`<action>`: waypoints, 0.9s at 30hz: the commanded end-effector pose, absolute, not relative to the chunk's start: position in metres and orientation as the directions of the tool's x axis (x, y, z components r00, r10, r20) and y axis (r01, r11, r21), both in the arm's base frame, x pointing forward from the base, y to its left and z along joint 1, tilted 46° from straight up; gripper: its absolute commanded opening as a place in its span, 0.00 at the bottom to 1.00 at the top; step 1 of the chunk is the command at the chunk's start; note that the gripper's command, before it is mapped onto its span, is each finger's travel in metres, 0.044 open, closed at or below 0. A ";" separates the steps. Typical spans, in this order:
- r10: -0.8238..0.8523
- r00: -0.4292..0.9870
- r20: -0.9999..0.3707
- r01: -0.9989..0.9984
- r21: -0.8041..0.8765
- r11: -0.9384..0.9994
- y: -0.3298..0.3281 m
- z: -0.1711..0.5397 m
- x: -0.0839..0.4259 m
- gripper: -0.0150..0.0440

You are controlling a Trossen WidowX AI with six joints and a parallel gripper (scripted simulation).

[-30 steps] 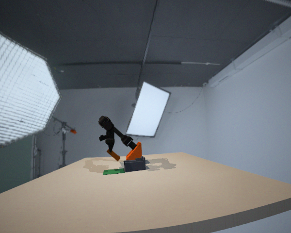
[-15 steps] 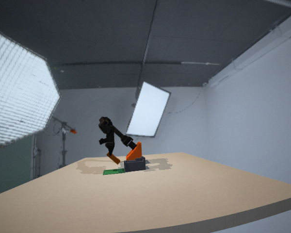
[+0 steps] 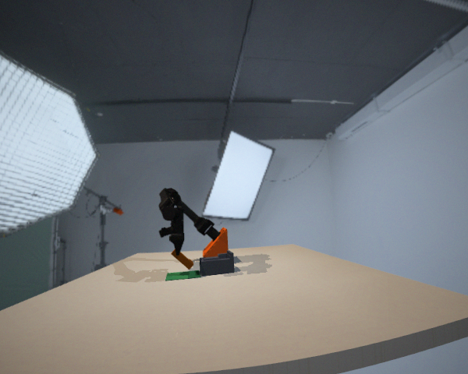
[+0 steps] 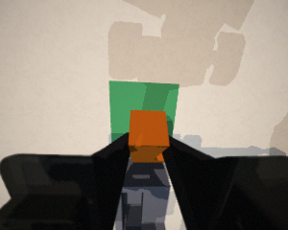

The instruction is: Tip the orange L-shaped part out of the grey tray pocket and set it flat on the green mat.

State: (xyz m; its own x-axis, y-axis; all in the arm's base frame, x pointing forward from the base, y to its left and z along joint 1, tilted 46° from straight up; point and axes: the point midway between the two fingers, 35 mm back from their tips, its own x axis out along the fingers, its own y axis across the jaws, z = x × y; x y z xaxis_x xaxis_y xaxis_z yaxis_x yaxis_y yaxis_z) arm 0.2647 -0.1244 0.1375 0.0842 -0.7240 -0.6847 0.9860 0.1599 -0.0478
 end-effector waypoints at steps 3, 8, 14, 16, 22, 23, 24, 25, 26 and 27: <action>-0.722 0.080 -0.688 0.985 -0.054 0.161 -0.131 0.130 0.264 0.25; -0.722 0.080 -0.687 0.985 -0.054 0.161 -0.137 0.125 0.265 0.25; -0.723 0.080 -0.686 0.985 -0.054 0.161 -0.141 0.121 0.265 0.25; -0.723 0.080 -0.686 0.985 -0.054 0.161 -0.141 0.121 0.265 0.25; -0.723 0.080 -0.686 0.985 -0.054 0.161 -0.141 0.121 0.265 0.25; -0.723 0.080 -0.686 0.985 -0.054 0.161 -0.141 0.121 0.265 0.25; -0.725 0.080 -0.684 0.986 -0.052 0.157 -0.141 0.122 0.265 0.25; -0.725 0.080 -0.684 0.986 -0.052 0.157 -0.141 0.122 0.265 0.30; -0.725 0.080 -0.684 0.986 -0.052 0.157 -0.141 0.122 0.265 0.34; -0.725 0.080 -0.684 0.986 -0.052 0.157 -0.141 0.122 0.265 0.39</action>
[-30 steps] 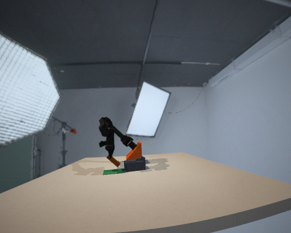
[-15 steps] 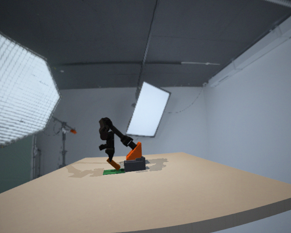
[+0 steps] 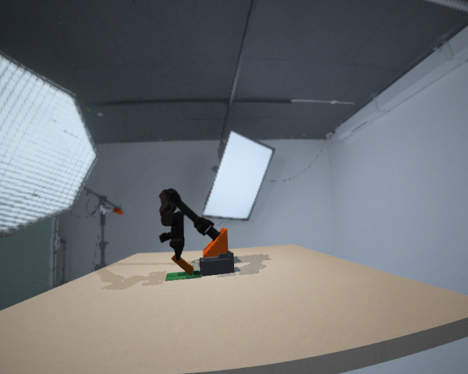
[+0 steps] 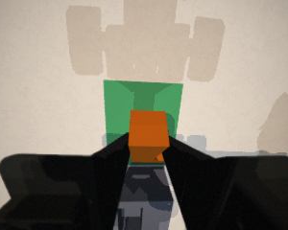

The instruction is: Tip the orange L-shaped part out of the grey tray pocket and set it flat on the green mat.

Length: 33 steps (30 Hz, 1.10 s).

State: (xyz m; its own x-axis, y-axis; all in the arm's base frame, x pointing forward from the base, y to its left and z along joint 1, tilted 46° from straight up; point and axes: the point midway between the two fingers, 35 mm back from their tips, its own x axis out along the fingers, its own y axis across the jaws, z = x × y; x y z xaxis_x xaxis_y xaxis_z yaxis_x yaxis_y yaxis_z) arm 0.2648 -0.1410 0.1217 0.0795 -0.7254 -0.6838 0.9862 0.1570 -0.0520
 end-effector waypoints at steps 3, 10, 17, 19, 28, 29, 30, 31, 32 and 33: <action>-0.725 0.080 -0.684 0.986 -0.052 0.157 -0.141 0.122 0.265 0.52; -0.720 0.079 -0.690 0.986 -0.052 0.158 -0.124 0.135 0.266 0.83; -0.720 0.079 -0.690 0.985 -0.056 0.161 -0.077 0.181 0.258 0.93; -0.720 0.079 -0.690 0.985 -0.056 0.161 -0.077 0.181 0.258 0.93; -0.714 0.096 -0.693 0.983 -0.047 0.177 -0.078 0.177 0.263 0.93; -0.714 0.096 -0.693 0.983 -0.047 0.177 -0.078 0.177 0.263 0.93; -0.714 0.096 -0.693 0.983 -0.047 0.177 -0.078 0.177 0.263 0.93; -0.714 0.096 -0.693 0.983 -0.047 0.177 -0.078 0.177 0.263 0.93; -0.714 0.096 -0.693 0.983 -0.047 0.177 -0.078 0.177 0.263 0.93; -0.714 0.096 -0.693 0.983 -0.047 0.177 -0.078 0.177 0.263 0.93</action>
